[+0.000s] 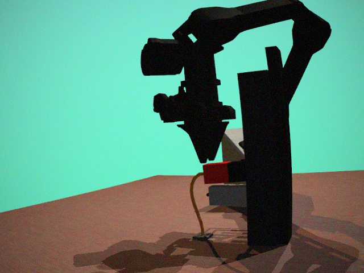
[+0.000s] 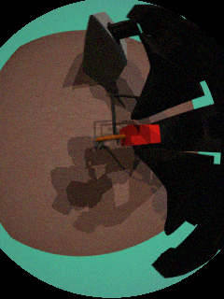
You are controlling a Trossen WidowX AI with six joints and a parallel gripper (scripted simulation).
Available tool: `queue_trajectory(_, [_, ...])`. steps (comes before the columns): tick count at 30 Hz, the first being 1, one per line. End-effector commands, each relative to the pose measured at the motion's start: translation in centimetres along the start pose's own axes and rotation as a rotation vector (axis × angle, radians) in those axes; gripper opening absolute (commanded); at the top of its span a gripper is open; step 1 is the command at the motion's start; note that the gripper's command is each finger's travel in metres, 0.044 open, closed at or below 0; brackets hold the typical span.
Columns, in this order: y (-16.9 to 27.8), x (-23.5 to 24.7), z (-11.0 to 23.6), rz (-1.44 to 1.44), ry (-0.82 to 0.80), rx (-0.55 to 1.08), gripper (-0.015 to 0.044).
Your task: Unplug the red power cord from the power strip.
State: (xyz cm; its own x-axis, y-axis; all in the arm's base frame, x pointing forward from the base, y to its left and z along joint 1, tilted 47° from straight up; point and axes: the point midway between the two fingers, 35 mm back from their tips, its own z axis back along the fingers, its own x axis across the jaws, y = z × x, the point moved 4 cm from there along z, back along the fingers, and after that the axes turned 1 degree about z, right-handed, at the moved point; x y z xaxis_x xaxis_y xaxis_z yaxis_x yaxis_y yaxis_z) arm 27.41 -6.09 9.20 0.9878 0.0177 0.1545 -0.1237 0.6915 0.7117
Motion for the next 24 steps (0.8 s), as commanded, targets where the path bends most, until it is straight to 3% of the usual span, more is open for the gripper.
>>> queue_trajectory(1, [0.6,-0.1,0.0,-0.005,-0.001,0.005,0.0160])
queue_trajectory(18, [1.2,-0.1,-1.2,-0.005,-0.001,0.006,0.0160])
queue_trajectory(21, [1.2,-0.1,-1.0,0.000,0.001,0.002,0.0081])
queue_trajectory(24, [1.2,-0.1,-1.0,0.000,0.001,0.002,0.0061])
